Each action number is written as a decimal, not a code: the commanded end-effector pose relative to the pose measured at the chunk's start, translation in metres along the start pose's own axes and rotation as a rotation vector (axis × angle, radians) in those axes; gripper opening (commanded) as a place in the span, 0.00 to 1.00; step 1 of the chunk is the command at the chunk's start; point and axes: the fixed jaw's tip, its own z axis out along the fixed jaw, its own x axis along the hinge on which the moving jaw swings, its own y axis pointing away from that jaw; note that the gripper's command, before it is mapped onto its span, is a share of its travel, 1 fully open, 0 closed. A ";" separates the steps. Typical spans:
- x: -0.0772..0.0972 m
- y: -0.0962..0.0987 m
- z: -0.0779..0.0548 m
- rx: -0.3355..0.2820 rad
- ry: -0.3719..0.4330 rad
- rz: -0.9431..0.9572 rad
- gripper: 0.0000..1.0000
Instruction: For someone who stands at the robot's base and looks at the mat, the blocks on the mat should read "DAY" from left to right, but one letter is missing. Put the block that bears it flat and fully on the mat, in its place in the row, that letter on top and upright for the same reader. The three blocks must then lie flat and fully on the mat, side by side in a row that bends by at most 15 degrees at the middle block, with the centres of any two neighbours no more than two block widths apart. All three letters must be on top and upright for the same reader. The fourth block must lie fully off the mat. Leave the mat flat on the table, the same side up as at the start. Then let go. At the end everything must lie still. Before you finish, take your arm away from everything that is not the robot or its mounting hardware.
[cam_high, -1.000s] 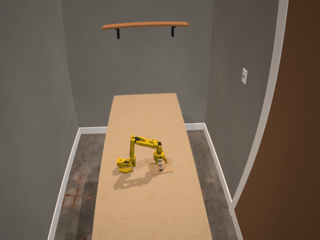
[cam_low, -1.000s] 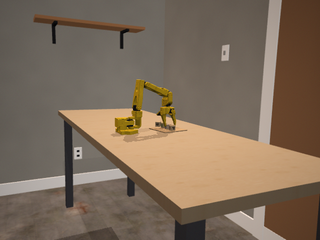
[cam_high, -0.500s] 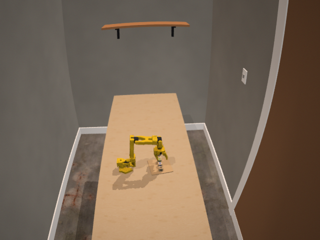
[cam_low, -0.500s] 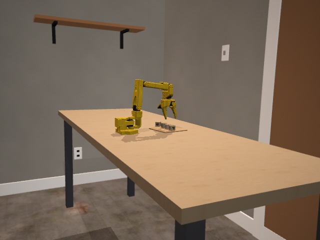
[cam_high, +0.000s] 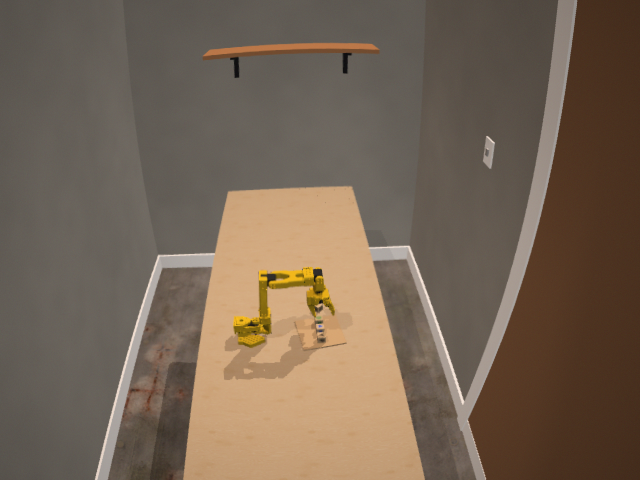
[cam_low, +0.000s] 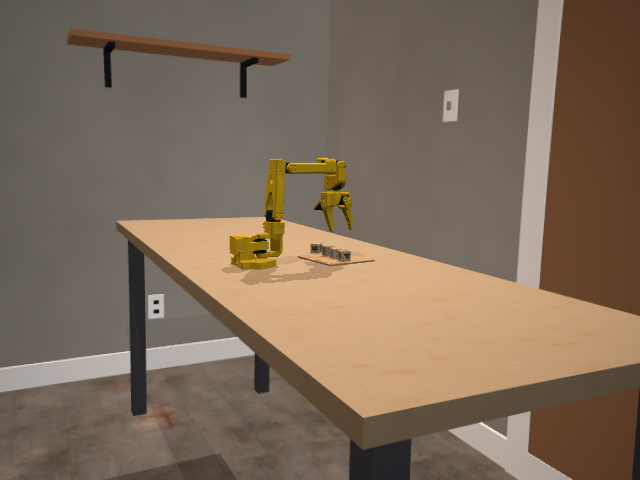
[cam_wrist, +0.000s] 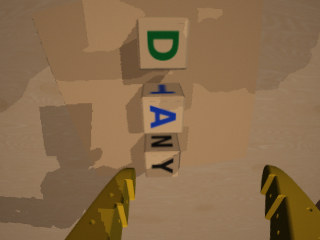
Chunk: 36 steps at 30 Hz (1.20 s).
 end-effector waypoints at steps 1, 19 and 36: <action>0.000 -0.005 -0.011 0.062 -0.002 0.001 0.33; 0.000 -0.004 -0.011 0.063 -0.002 0.008 0.33; 0.000 0.003 -0.021 0.111 -0.013 0.220 0.33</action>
